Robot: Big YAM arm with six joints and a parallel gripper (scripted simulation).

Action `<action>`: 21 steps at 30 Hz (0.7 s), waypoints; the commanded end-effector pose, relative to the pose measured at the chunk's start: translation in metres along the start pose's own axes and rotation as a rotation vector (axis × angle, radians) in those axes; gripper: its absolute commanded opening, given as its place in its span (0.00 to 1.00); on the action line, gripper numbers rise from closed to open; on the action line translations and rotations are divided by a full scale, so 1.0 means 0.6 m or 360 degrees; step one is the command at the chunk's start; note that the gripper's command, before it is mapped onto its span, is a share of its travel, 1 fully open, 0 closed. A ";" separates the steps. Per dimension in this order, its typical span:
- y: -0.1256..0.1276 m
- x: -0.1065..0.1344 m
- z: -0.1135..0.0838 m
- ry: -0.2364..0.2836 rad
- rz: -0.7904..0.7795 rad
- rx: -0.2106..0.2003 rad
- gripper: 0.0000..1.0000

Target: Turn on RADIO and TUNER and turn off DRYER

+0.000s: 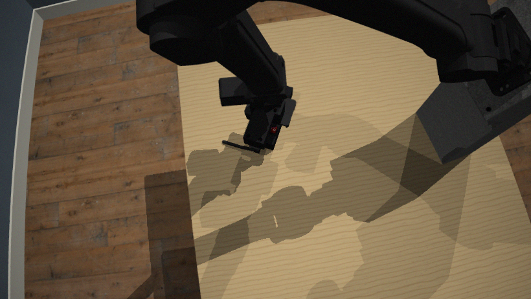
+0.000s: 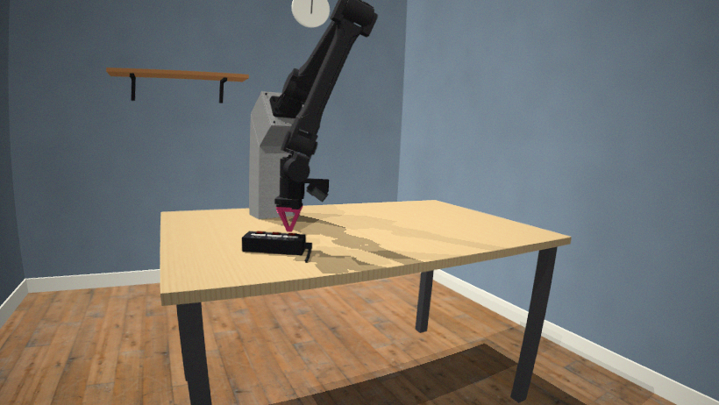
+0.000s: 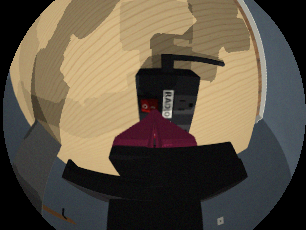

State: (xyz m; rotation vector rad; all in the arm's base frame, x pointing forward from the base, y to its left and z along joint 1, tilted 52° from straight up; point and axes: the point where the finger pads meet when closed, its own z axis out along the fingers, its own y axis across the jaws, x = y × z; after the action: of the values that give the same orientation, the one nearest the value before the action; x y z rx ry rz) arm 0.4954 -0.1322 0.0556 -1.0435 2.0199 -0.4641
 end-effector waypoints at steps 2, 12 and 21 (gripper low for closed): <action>-0.005 0.003 -0.043 0.0006 -0.0011 0.0020 0.00; -0.005 0.001 -0.066 0.0004 -0.0015 0.0021 0.00; -0.002 -0.005 -0.065 -0.0004 -0.0024 0.0014 0.00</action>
State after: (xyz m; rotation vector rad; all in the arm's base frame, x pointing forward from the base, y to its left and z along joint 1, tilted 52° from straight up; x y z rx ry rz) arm 0.4740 -0.1333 0.0776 -1.0427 2.0117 -0.4746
